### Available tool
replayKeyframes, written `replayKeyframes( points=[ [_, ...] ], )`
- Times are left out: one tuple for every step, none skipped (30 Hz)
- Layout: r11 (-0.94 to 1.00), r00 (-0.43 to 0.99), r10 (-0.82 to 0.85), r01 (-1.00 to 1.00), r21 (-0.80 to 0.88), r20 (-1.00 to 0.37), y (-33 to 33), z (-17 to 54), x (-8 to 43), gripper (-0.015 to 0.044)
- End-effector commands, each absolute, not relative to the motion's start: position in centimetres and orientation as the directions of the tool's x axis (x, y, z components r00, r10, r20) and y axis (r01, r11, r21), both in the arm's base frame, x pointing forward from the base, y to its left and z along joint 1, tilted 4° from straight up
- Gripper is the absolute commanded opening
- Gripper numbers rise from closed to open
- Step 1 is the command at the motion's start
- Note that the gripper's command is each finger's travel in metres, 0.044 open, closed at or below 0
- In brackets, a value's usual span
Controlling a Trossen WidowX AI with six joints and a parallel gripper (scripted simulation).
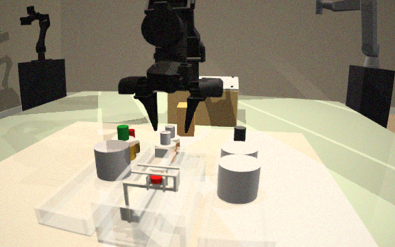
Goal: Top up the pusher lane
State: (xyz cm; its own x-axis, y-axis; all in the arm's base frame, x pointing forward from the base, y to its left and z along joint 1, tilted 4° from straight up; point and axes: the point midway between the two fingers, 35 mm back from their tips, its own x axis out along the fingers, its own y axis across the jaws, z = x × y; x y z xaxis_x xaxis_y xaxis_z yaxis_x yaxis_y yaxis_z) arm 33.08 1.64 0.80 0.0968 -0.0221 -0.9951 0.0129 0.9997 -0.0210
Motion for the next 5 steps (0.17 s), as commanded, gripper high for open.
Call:
replayKeyframes(
  points=[
    [1.0, 0.091, -0.02, 0.014, -0.019, -0.996, 1.7, 0.6, 31.5, 0.0274],
    [1.0, 0.09, -0.02, 0.014, -0.019, -0.996, 1.7, 0.6, 31.2, 0.0274],
    [1.0, 0.09, -0.02, 0.014, -0.019, -0.996, 1.7, 0.5, 30.8, 0.0274],
    [1.0, 0.09, -0.02, 0.014, -0.019, -0.996, 1.7, 0.5, 30.5, 0.0274],
    [1.0, 0.089, -0.02, 0.014, -0.019, -0.996, 1.7, 0.5, 30.2, 0.0274]
  ],
)
